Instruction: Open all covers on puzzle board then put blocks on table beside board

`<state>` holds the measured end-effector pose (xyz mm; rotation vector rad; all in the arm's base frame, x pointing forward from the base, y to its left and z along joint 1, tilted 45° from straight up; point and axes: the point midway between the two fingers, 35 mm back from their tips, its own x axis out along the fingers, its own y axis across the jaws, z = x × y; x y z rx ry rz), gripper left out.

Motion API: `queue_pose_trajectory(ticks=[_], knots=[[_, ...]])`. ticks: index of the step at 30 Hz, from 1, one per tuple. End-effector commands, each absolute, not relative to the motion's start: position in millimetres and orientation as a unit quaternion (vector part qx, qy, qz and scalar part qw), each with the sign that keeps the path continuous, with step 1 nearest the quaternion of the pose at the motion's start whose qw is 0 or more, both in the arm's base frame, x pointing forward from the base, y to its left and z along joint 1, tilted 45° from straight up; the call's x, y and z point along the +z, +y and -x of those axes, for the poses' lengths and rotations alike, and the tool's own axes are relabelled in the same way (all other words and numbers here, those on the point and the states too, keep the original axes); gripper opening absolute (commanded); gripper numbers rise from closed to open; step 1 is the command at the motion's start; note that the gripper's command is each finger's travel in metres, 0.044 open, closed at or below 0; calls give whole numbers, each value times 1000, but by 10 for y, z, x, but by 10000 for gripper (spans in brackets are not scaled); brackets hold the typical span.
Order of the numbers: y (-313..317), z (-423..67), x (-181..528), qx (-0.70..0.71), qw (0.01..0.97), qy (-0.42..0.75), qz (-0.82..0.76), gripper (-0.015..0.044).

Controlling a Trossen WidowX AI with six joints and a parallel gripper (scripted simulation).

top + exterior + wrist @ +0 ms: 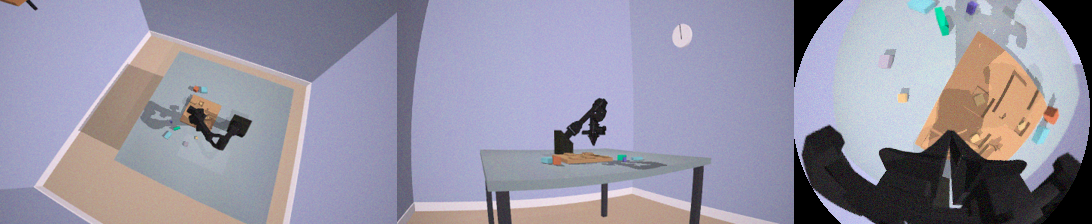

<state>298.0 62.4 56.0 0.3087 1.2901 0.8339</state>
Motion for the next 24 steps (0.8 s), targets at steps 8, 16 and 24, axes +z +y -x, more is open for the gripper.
queue_pose_trajectory(ticks=[8, 16, 24], knots=[[289, -2873, 170, 633, 668, 292, 261, 0], [173, -2829, 51, 684, 591, 136, 405, 0], [70, -2781, -59, 697, 484, -29, 529, 0]])
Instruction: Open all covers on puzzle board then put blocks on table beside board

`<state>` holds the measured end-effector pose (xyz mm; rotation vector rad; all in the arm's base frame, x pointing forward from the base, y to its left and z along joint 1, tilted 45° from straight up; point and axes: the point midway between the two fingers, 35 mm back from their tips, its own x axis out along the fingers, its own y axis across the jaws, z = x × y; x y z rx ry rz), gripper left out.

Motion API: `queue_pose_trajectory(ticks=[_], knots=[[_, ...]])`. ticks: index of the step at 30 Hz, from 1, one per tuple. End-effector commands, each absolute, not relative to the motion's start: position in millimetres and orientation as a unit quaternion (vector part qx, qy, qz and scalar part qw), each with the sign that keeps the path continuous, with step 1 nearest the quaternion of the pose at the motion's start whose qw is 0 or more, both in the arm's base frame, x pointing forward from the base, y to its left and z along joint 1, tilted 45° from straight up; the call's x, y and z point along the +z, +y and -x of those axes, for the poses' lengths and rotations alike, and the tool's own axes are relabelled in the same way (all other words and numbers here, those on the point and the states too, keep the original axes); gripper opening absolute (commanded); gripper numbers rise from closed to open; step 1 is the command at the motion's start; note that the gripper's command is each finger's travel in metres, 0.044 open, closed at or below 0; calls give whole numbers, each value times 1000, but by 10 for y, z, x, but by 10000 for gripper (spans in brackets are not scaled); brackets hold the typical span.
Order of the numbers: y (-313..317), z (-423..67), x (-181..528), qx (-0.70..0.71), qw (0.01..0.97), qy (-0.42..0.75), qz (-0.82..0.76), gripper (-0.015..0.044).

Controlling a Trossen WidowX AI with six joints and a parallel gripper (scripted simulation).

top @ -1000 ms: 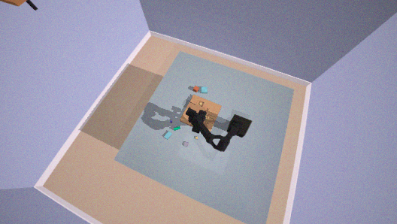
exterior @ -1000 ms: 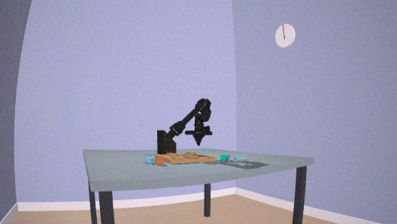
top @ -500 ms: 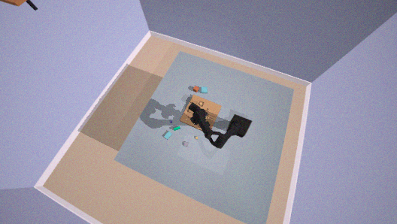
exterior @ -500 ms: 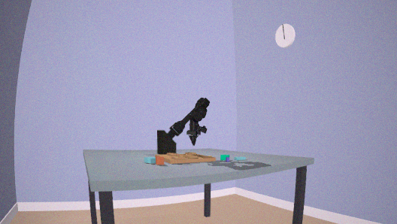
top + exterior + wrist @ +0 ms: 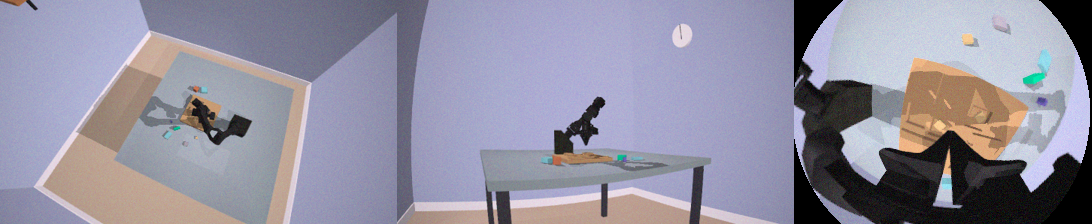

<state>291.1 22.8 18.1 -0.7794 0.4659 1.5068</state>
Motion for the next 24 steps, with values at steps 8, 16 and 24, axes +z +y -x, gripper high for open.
queue_pose_trajectory(ticks=[8, 16, 24], knots=[[41, -2768, -89, 697, 501, -8, 513, 0], [47, -2775, -82, 647, 659, 259, 282, 0], [51, -2780, -78, 554, 711, 422, 97, 0]])
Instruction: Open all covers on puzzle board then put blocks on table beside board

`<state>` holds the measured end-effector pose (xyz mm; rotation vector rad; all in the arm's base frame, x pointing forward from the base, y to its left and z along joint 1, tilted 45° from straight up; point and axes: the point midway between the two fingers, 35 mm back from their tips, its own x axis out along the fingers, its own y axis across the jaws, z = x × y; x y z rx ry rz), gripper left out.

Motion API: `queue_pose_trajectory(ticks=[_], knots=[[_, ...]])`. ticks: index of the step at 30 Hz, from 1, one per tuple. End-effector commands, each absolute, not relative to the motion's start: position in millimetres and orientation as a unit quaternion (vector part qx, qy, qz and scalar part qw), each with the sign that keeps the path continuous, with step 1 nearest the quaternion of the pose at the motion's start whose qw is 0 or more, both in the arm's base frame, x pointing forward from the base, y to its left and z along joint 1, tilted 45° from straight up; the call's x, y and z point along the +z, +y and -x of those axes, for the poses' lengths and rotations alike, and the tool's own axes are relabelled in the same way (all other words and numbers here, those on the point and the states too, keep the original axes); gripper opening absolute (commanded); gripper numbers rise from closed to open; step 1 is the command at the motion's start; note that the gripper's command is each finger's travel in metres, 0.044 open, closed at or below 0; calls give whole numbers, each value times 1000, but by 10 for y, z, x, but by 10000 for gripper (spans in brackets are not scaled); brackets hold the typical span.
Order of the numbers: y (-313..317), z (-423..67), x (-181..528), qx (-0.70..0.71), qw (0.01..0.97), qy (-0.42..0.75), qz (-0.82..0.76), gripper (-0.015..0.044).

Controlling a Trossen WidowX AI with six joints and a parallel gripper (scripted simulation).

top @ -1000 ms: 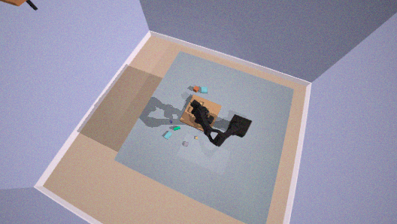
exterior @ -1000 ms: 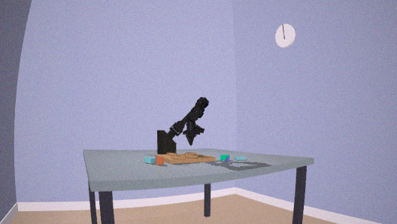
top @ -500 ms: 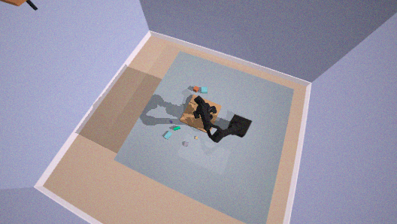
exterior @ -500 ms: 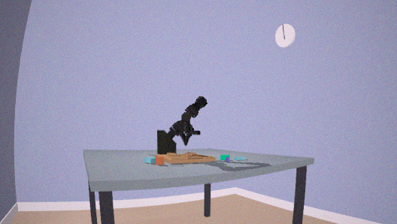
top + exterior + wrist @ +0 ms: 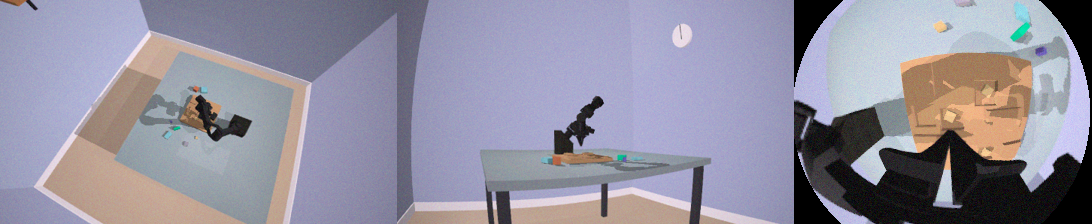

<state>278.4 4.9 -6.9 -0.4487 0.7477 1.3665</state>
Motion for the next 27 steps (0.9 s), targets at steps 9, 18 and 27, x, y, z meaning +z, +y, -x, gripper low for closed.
queue_pose_trajectory(ticks=[9, 18, 27], knots=[[66, -2782, -95, 554, 711, 422, 97, 0], [324, -2798, -352, 554, 711, 422, 96, 0], [429, -2795, -443, 555, 711, 422, 96, 0]])
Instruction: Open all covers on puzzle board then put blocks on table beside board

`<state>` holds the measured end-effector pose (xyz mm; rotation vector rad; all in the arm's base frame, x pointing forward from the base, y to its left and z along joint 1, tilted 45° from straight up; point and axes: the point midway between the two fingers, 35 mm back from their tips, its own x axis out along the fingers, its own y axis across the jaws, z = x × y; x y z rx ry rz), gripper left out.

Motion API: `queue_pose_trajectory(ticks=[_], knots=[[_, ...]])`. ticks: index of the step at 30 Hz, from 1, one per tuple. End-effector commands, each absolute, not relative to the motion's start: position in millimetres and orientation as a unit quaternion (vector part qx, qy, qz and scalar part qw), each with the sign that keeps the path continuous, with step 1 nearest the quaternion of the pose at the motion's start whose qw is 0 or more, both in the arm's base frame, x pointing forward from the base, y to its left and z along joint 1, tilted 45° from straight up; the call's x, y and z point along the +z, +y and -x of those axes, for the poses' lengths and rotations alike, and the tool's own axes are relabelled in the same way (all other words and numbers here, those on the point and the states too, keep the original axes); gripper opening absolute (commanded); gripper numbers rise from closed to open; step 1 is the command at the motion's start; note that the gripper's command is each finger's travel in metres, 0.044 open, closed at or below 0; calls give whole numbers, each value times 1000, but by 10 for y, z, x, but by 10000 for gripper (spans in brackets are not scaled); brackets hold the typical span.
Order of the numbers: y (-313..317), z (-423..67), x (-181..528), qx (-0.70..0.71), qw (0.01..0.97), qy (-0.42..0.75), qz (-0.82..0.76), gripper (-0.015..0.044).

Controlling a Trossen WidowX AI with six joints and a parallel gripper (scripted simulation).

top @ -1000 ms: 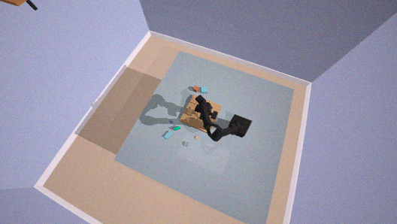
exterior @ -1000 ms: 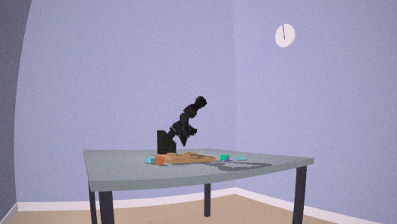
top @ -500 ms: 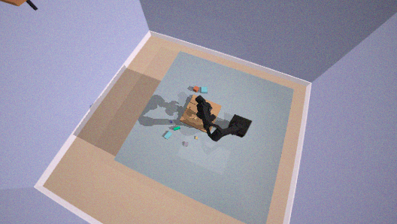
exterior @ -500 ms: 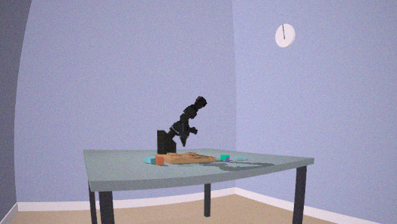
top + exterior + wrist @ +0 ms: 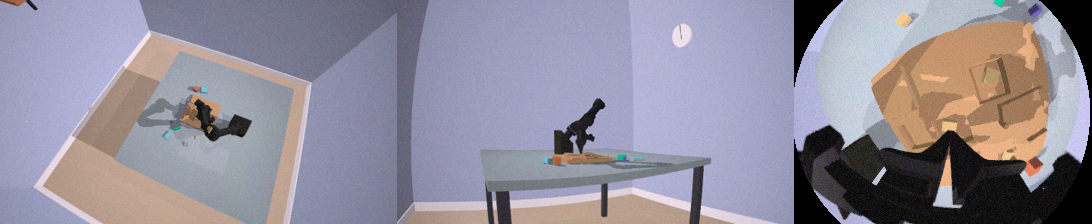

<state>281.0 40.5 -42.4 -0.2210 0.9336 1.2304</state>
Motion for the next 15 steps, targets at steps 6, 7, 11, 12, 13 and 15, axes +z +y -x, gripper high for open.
queue_pose_trajectory(ticks=[6, 7, 11, 12, 13, 15], knots=[[471, -2798, -478, 555, 711, 421, 96, 0], [478, -2798, -484, 555, 711, 421, 96, 0], [501, -2799, -503, 555, 711, 421, 96, 0], [502, -2799, -504, 555, 711, 421, 96, 0], [502, -2799, -504, 555, 711, 421, 96, 0], [502, -2799, -504, 555, 711, 421, 96, 0]])
